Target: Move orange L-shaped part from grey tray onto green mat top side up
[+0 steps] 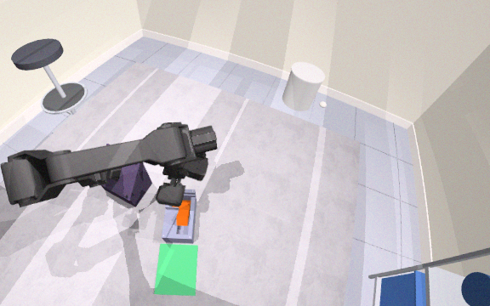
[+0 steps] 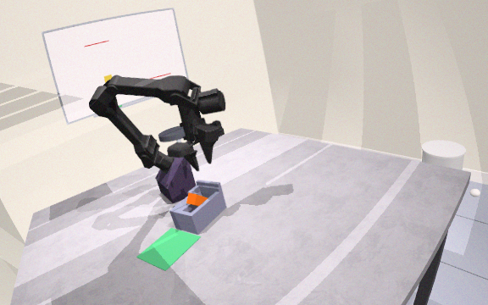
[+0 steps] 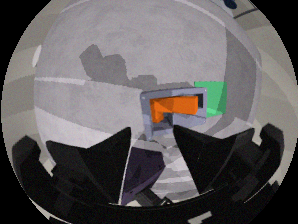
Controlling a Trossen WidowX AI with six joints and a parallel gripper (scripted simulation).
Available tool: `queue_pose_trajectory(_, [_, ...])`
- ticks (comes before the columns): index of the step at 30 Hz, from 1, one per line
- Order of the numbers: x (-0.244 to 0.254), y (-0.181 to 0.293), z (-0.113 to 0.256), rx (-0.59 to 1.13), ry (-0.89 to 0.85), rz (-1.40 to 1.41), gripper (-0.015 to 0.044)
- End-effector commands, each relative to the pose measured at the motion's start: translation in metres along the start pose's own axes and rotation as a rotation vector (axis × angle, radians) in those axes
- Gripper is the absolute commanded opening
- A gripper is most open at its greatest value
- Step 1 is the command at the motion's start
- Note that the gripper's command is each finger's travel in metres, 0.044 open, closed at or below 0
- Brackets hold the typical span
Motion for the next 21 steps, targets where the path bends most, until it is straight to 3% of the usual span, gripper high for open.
queue_pose_trajectory(1, [-0.014,-0.003,0.001,0.001,0.002,-0.256,0.0280])
queue_pose_trajectory(11, [-0.072,-0.009,0.003,0.008,0.014,-1.387,0.0280])
queue_pose_trajectory(21, [-0.076,-0.008,0.003,0.008,0.016,-1.463,0.0280])
Point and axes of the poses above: the point midway between the two fingers, 35 mm back from their tips, its own z axis back along the fingers, its own x axis across the jaws, y = z × x, the point moved 2 cm from there along z, back along the fingers, and after that the axes turned 6 degrees about z, right-handed, at the moved point
